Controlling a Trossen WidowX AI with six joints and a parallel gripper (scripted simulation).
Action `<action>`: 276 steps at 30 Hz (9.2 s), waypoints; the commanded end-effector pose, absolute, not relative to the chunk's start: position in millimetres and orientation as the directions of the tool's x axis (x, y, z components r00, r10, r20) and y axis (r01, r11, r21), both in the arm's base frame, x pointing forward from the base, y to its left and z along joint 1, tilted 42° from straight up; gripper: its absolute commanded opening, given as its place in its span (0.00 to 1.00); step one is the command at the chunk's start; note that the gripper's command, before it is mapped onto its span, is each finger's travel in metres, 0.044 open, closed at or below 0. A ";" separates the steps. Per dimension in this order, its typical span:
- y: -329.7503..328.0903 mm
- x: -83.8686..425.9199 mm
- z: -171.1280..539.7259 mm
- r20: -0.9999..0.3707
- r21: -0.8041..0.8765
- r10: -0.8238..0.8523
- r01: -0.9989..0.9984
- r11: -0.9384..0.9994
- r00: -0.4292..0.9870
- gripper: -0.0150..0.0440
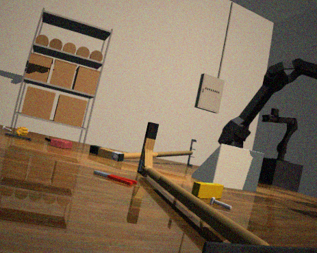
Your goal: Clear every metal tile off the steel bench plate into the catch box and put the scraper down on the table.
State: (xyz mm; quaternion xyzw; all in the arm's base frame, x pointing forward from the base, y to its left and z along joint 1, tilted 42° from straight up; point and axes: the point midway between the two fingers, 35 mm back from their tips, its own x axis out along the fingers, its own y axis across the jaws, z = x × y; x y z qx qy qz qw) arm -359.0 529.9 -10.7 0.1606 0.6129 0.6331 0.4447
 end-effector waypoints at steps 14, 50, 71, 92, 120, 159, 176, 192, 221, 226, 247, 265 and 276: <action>553.6 -365.7 11.1 -0.341 0.919 0.760 -0.366 0.146 -0.553 1.00; 602.9 -370.5 81.6 -0.342 0.918 0.760 -0.368 0.146 -0.552 1.00; 607.3 -323.7 92.2 -0.410 0.856 0.794 -0.490 0.165 -0.449 1.00; 592.5 -213.4 109.9 -0.561 0.623 0.805 -0.739 0.256 -0.193 1.00; 518.7 -68.3 125.7 -0.723 0.134 0.672 -0.920 0.368 0.163 1.00; 392.5 51.2 135.9 -0.788 -0.385 0.398 -0.881 0.274 0.469 1.00; 392.5 51.2 135.9 -0.788 -0.385 0.398 -0.881 0.274 0.469 1.00; 422.8 25.3 131.5 -0.794 -0.274 0.464 -0.913 0.303 0.392 1.00; 542.4 -107.5 119.4 -0.701 0.271 0.711 -0.901 0.338 0.055 1.00; 558.5 -134.7 117.0 -0.671 0.368 0.741 -0.872 0.321 -0.010 1.00; 601.3 -255.0 104.3 -0.514 0.719 0.806 -0.660 0.218 -0.293 1.00; 603.9 -357.9 90.1 -0.351 0.909 0.775 -0.391 0.146 -0.525 1.00; 601.8 -366.3 94.0 -0.333 0.918 0.772 -0.373 0.135 -0.541 1.00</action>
